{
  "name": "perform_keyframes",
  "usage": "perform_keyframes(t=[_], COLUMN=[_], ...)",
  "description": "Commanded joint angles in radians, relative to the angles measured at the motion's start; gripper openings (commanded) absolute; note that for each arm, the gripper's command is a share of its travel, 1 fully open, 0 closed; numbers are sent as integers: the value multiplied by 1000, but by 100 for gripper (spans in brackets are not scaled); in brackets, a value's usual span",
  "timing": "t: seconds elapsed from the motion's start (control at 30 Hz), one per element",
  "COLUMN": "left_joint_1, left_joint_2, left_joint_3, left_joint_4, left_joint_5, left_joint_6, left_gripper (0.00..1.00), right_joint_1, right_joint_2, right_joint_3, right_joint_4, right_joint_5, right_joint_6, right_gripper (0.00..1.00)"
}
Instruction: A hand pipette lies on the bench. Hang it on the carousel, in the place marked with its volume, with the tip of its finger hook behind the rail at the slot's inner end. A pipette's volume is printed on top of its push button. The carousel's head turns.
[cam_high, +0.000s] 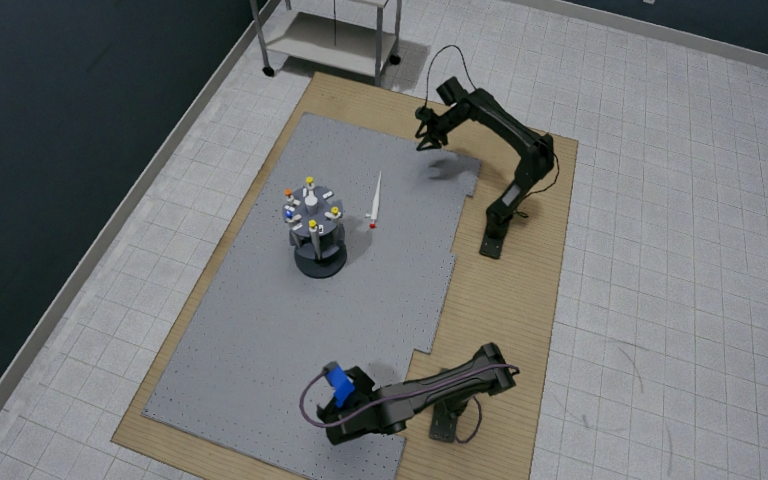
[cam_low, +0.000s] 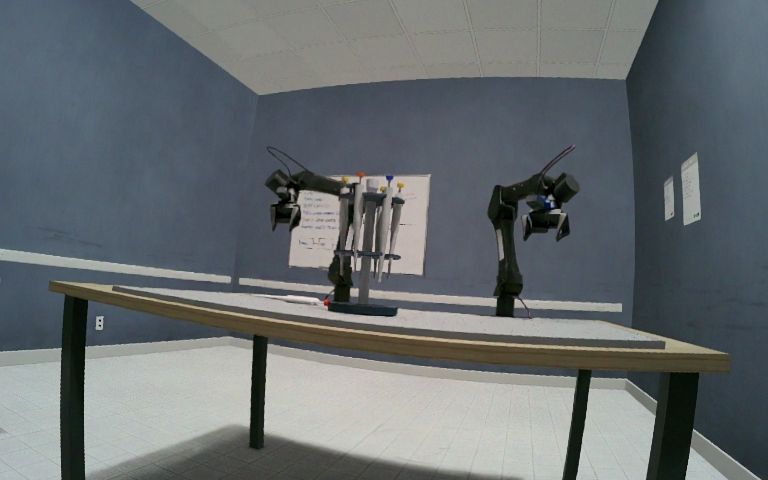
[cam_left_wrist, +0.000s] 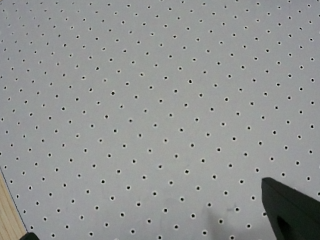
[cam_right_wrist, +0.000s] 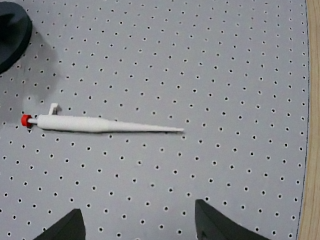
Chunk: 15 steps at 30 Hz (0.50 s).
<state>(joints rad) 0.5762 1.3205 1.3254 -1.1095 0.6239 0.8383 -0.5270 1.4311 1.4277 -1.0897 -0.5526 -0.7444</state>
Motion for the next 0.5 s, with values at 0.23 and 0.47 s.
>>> perform_keyframes(t=[0.23, 0.47], left_joint_1=[6, 6], left_joint_2=[-5, -5], left_joint_3=[14, 14], left_joint_4=[13, 13], left_joint_5=[20, 20], left_joint_6=[9, 9], left_gripper=[100, 100], right_joint_1=[214, 366], right_joint_2=[262, 439], right_joint_3=[244, 384], right_joint_4=[-160, -225], right_joint_5=[225, 345], right_joint_6=[272, 433], right_gripper=[54, 54])
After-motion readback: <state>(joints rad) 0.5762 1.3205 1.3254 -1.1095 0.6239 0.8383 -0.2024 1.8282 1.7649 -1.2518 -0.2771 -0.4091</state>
